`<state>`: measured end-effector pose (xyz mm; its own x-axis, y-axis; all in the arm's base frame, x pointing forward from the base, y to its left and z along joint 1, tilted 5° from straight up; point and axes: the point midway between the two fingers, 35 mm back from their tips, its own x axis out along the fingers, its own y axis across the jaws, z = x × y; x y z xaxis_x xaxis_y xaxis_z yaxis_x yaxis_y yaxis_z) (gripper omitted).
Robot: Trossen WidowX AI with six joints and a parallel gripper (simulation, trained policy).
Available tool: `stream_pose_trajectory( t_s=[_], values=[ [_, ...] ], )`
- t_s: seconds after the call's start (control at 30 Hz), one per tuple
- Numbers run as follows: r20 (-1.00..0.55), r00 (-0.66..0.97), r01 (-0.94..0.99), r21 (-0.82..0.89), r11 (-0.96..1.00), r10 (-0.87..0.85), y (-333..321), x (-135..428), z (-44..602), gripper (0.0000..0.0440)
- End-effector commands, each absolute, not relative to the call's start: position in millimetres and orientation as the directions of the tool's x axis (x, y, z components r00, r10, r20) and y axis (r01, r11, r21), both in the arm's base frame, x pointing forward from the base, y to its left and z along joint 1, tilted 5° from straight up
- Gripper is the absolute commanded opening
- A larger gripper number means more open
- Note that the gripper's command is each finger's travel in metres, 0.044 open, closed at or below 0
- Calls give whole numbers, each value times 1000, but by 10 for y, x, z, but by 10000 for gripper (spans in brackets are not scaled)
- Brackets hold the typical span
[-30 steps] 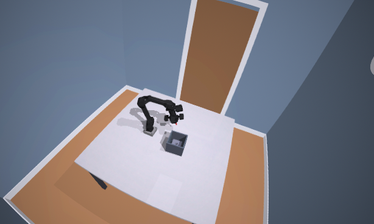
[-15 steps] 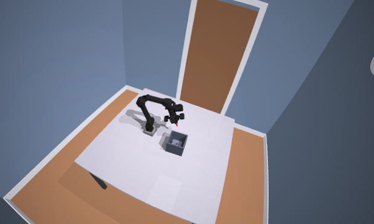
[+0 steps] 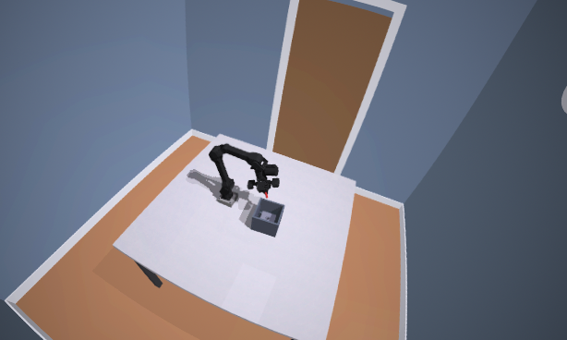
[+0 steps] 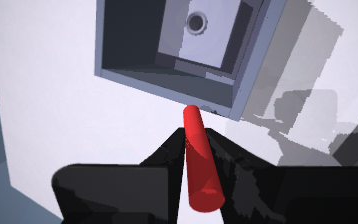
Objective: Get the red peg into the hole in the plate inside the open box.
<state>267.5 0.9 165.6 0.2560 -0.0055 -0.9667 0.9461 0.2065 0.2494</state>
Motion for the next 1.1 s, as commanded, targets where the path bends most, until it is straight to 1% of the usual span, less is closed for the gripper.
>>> stream_pose_trajectory(
  t_s=[0.0, 0.47, 1.07],
  values=[
    [-969, 247, 949, 238, 208, -19, -95, 2720, 1661, 0],
    [-980, 198, 962, 189, 199, -27, -423, 2834, 1533, 0],
    [-991, 136, 969, 133, 206, -2, -687, 2942, 1074, 1]
  ],
)
